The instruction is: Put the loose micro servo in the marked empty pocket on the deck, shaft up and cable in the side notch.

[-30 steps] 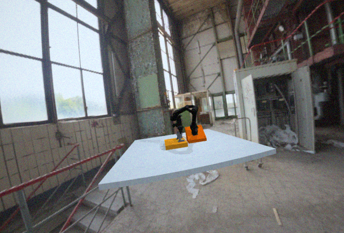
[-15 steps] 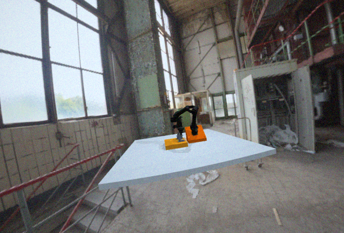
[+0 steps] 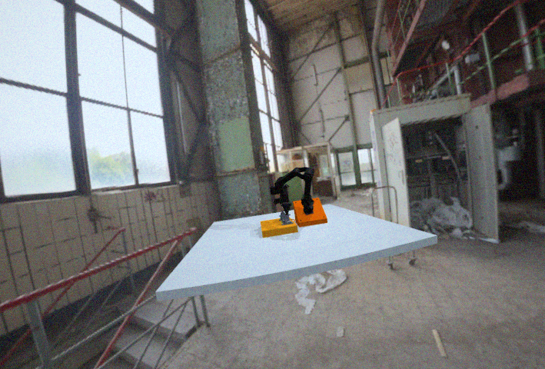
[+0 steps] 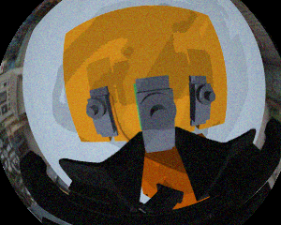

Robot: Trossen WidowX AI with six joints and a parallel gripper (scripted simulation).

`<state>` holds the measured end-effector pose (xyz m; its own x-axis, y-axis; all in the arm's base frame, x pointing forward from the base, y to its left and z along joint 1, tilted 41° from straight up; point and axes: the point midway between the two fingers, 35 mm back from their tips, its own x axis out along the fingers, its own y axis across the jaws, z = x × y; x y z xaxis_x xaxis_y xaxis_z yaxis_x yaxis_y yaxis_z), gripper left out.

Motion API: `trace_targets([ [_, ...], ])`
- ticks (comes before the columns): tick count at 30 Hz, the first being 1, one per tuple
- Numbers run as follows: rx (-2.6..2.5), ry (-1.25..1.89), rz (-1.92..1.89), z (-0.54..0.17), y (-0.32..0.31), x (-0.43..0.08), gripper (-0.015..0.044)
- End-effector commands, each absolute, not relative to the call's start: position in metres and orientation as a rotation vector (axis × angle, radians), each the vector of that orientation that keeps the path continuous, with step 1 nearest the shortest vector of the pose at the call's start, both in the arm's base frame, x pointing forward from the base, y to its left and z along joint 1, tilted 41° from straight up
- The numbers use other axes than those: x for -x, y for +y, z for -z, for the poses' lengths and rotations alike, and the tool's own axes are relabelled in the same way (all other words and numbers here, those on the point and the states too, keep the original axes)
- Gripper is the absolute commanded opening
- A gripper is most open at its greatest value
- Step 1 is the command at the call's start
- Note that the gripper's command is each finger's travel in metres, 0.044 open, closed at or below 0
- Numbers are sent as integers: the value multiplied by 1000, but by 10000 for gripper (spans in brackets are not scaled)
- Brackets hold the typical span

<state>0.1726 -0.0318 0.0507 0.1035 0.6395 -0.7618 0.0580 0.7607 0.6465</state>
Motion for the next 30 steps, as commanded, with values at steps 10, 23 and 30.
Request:
trace_targets([
  [10,-619,1418,-470,-42,-24,-174,0],
  [23,-619,1418,-470,-32,-15,-175,0],
  [30,-619,1417,-470,-27,-11,-176,0],
])
